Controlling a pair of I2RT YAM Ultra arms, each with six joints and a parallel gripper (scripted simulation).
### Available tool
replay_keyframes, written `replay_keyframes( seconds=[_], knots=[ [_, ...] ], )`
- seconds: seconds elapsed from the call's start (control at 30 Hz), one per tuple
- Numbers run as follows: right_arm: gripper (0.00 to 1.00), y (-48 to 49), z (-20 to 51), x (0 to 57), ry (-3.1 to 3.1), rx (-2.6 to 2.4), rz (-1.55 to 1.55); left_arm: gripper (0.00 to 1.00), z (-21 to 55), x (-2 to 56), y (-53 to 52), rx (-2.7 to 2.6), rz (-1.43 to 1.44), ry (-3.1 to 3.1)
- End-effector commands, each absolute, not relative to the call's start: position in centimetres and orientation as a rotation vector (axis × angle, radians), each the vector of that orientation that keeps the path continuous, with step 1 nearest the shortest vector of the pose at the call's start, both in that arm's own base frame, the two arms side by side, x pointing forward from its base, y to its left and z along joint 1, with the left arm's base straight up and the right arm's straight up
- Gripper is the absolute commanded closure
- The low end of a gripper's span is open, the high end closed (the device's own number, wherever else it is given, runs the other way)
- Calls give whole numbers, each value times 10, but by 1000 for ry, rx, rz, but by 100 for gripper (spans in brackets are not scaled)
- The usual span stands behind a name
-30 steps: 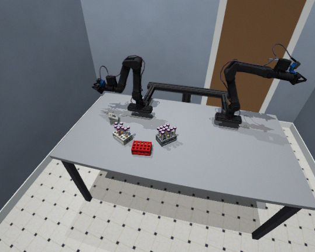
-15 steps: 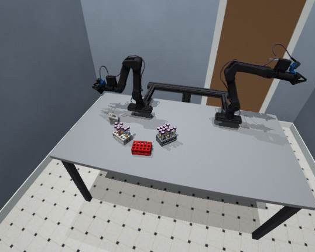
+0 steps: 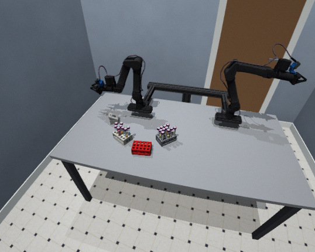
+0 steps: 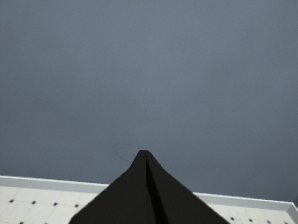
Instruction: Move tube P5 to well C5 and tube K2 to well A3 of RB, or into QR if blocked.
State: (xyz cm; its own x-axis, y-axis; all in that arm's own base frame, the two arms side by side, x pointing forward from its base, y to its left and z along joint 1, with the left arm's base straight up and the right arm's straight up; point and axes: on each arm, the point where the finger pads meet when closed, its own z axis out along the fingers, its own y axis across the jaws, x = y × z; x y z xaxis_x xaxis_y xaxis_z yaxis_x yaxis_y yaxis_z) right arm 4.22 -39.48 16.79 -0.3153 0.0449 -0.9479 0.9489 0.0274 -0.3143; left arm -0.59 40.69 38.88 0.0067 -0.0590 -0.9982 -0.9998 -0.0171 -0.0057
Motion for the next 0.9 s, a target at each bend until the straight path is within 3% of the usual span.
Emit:
replay_keyframes(
  seconds=[0.0,0.87],
  knots=[
    [70,-402,168,60,1521,1046,-1334,100,416,-7,398,-1221,1221,1202],
    [70,-395,133,158,1761,966,-1031,100,416,-7,398,-1221,1221,1202]
  ],
)
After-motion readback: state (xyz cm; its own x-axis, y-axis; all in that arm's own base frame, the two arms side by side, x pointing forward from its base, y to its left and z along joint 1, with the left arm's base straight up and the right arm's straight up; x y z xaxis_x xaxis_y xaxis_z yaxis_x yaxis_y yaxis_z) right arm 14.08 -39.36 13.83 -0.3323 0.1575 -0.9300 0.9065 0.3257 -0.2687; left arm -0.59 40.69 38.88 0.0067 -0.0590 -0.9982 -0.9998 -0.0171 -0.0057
